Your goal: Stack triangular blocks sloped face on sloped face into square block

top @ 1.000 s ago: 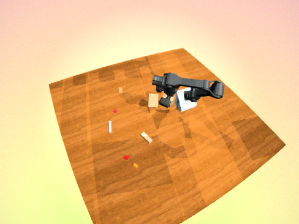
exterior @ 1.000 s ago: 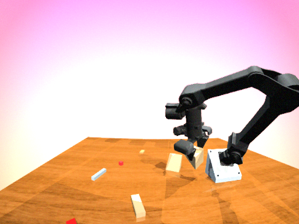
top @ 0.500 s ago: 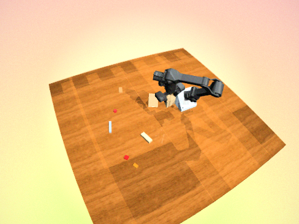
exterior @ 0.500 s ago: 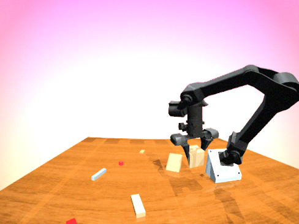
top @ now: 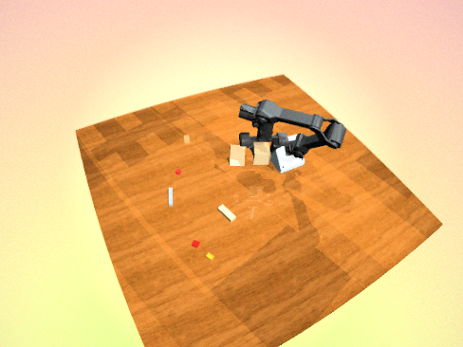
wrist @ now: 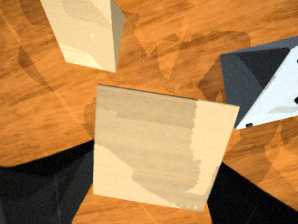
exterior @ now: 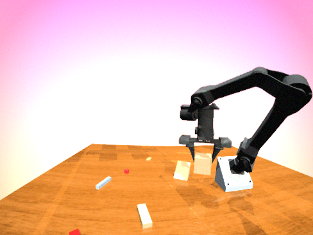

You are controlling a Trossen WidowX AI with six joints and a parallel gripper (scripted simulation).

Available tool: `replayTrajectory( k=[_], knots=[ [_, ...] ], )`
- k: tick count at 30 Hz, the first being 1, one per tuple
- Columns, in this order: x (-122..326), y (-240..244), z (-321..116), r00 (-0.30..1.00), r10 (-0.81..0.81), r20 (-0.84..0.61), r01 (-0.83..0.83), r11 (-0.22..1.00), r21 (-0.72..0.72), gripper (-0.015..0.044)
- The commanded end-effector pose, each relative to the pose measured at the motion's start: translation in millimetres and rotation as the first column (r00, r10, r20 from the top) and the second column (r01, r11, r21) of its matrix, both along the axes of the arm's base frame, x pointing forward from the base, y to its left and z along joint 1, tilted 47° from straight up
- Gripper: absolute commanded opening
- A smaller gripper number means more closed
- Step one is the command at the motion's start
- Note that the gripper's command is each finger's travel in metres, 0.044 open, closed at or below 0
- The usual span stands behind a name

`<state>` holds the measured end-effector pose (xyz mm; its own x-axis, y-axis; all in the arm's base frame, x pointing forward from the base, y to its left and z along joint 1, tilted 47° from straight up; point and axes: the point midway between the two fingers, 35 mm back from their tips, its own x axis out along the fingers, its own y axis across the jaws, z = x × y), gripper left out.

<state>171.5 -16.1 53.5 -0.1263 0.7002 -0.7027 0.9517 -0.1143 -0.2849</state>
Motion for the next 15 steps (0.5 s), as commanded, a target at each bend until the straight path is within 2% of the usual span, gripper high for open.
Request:
replayTrajectory(
  k=[1,15],
  knots=[
    [-0.1,-0.3,0.1,0.997,-0.067,-0.048,0.068,0.998,0.010,0.0000],
    [30.3,-19.4,5.3,0.997,-0.067,-0.047,0.068,0.998,0.009,0.0000]
  ],
)
